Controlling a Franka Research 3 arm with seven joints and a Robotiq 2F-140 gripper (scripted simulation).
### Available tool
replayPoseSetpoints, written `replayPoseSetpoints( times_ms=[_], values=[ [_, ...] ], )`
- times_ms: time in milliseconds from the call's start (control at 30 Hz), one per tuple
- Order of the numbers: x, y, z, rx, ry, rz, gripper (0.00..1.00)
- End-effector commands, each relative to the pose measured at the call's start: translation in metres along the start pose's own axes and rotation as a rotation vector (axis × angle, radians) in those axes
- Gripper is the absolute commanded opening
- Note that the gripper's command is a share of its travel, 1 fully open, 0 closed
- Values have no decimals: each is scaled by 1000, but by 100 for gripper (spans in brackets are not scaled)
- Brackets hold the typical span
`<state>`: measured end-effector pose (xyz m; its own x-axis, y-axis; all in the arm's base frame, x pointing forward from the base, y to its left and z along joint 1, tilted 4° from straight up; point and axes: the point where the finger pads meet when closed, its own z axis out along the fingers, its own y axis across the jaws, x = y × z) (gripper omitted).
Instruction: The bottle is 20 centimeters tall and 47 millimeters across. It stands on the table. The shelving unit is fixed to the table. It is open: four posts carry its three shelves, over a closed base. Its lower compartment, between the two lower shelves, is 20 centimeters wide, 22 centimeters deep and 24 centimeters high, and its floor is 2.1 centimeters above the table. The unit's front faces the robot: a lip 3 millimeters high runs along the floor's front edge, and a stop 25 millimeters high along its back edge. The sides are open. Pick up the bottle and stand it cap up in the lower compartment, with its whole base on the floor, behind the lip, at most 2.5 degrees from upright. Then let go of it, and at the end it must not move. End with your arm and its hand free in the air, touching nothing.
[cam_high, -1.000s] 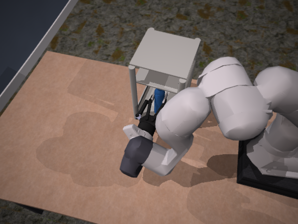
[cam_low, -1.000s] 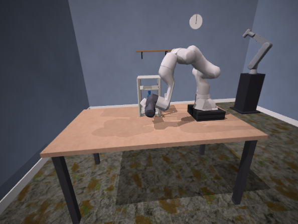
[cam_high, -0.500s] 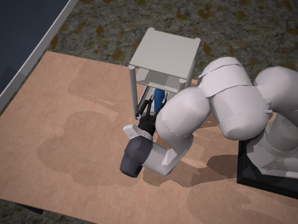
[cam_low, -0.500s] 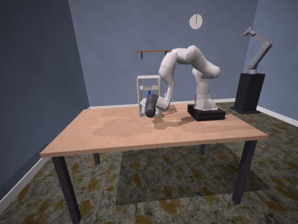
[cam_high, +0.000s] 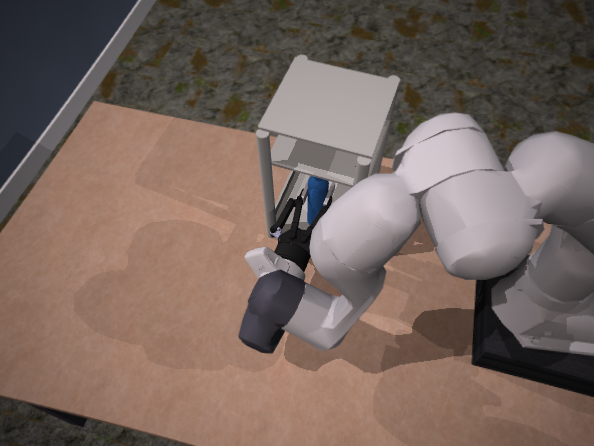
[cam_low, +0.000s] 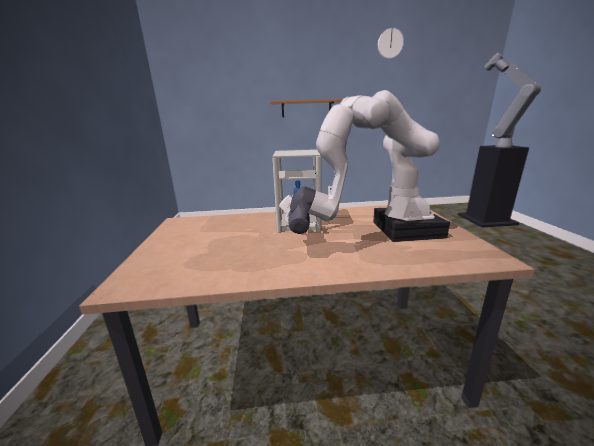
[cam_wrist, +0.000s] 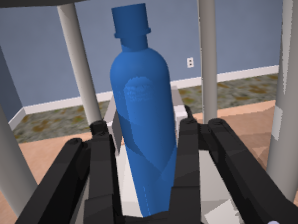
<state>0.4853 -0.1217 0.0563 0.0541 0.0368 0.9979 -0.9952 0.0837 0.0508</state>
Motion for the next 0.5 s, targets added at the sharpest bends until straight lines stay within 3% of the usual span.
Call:
replayPoseSetpoints(
  times_ms=[0,467],
  values=[
    [3,-2,0,3,4,9,0],
    [-17,-3,0,3,4,9,0]
  ],
)
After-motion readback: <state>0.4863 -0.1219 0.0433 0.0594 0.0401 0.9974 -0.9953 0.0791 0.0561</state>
